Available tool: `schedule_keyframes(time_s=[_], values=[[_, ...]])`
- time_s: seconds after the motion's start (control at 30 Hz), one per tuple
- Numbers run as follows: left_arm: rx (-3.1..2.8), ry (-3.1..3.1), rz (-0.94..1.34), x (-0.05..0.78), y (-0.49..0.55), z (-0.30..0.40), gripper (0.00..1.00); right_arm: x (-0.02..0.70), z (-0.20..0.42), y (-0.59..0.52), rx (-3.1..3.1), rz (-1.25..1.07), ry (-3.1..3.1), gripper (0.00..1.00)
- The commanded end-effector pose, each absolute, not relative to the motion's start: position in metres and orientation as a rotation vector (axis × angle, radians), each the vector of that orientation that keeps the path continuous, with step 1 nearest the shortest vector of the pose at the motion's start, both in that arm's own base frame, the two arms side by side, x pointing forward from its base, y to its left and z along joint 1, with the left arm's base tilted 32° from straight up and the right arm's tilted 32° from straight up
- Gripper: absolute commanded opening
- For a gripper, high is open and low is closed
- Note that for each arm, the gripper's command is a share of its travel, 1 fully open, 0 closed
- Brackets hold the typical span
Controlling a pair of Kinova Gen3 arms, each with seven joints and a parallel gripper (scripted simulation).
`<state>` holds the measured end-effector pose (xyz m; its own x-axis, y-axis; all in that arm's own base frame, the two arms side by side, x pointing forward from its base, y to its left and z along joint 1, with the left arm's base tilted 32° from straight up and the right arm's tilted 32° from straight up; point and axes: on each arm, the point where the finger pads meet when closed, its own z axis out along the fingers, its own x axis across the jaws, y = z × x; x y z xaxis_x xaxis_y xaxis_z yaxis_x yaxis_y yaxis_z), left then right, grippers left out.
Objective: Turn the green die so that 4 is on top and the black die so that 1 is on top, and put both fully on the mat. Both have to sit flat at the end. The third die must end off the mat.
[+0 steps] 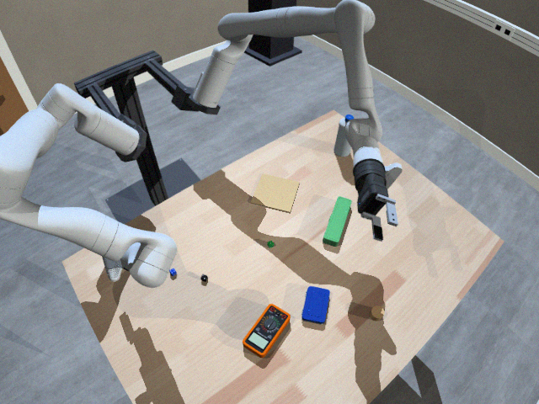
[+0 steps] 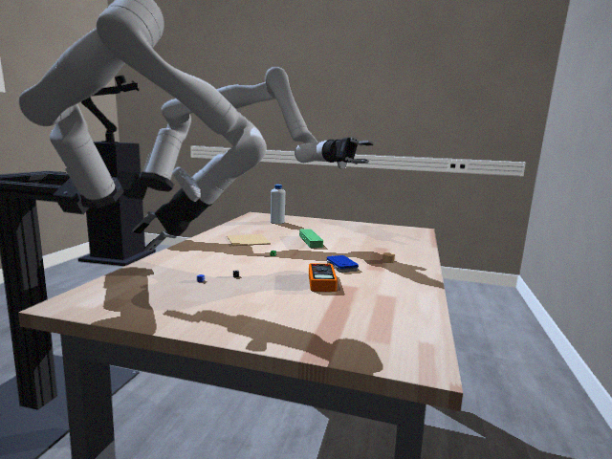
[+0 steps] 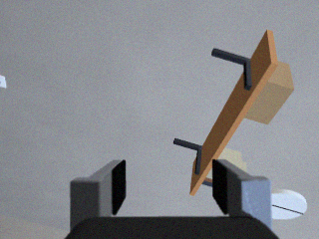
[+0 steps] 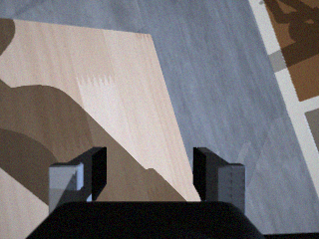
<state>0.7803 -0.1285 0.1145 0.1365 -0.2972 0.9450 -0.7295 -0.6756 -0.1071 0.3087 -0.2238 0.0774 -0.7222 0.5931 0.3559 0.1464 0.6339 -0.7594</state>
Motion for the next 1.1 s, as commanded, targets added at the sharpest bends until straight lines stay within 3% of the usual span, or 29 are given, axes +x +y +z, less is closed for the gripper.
schedule_keyframes(time_s=[0.0,0.7,1.07], values=[[2.038,-0.990,1.557,0.781,-0.130,0.116,1.00,0.309,0.078,-0.224,-0.575,0.977,-2.258,1.00],[2.038,-0.991,1.556,0.780,-0.130,0.116,1.00,0.308,0.079,-0.225,-0.591,0.973,-2.260,1.00],[2.033,-1.011,1.532,0.776,-0.139,0.110,1.00,0.291,0.099,-0.251,-0.900,0.887,-2.264,1.00]])
